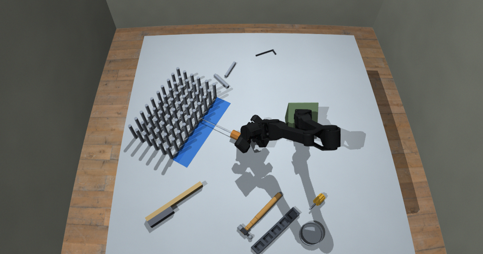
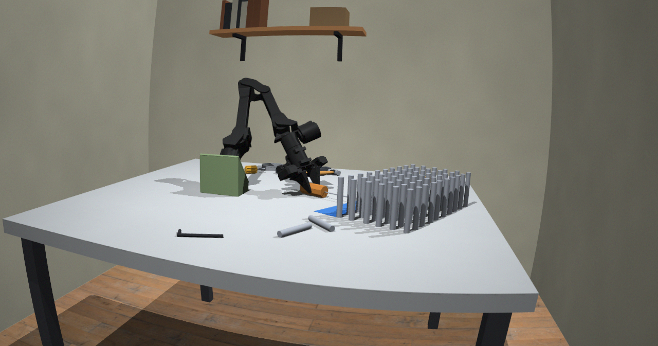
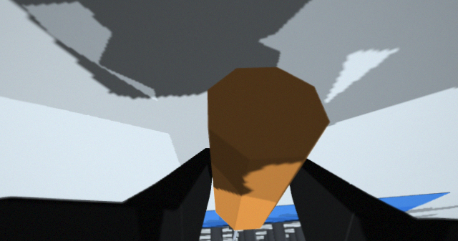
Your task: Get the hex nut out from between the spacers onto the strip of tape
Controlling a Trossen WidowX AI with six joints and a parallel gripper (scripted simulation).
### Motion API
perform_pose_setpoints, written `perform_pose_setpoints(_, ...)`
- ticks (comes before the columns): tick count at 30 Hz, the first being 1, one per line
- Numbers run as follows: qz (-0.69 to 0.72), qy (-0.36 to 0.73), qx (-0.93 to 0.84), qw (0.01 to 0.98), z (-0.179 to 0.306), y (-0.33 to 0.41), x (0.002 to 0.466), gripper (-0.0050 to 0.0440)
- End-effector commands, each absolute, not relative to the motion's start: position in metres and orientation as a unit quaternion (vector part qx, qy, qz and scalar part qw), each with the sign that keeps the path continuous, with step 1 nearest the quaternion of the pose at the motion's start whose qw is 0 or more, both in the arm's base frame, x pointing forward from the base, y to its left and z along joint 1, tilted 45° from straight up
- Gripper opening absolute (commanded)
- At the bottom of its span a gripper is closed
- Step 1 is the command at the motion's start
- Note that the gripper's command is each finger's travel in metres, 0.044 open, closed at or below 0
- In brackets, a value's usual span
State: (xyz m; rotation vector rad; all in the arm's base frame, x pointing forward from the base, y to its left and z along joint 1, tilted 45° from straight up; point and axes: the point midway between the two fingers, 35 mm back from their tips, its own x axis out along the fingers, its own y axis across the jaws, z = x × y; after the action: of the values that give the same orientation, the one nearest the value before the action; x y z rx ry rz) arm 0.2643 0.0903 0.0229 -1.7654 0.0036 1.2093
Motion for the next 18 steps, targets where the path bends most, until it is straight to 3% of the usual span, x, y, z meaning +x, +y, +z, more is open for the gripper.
perform_pose_setpoints(1,0.487,0.003,-0.728,0.482,0.029,0.090,0.263,-0.0050)
perform_pose_setpoints(18,0.480,-0.001,-0.734,0.481,0.045,0.079,0.268,-0.0050)
